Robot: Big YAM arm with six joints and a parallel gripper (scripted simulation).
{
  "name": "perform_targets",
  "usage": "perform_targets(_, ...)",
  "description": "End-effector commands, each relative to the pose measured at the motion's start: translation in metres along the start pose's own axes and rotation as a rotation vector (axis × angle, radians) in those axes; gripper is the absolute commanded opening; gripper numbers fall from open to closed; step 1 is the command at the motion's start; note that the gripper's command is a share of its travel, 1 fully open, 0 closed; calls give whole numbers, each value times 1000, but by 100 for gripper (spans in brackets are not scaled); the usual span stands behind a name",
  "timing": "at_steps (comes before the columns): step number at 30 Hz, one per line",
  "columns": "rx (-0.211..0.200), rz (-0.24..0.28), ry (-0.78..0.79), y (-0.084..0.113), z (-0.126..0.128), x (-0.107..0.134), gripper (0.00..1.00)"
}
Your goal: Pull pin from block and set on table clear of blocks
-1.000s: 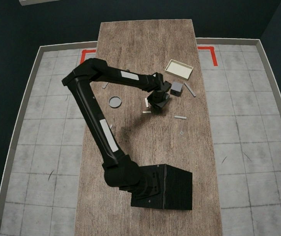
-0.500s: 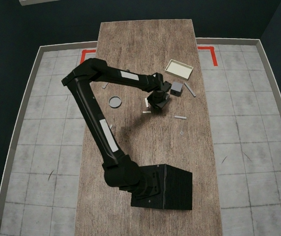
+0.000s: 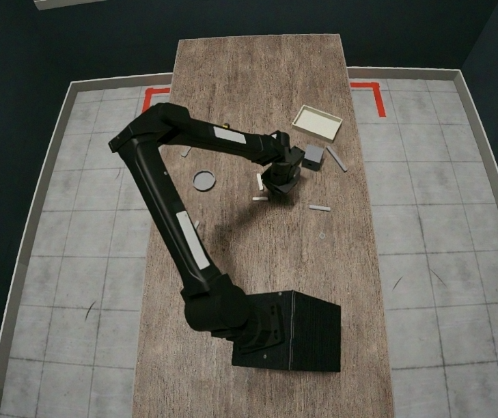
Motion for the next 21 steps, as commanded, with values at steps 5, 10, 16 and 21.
perform_targets(5, -14, -11, -1, 7, 10, 4, 0)
perform_targets(10, -16, -15, 6, 8, 11, 5, 0)
perform_targets(16, -20, -21, 17, 8, 14, 6, 0)
perform_targets(21, -20, -22, 19, 8, 15, 6, 0)
Point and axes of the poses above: the point where the finger pads meet when closed, its own y axis back along the fingers, its own z axis across the jaws, x = y × z, the point moved 6 cm from there along y, back along the fingers, and after that the axes turned 14 degrees about -y, right-handed, at the moved point
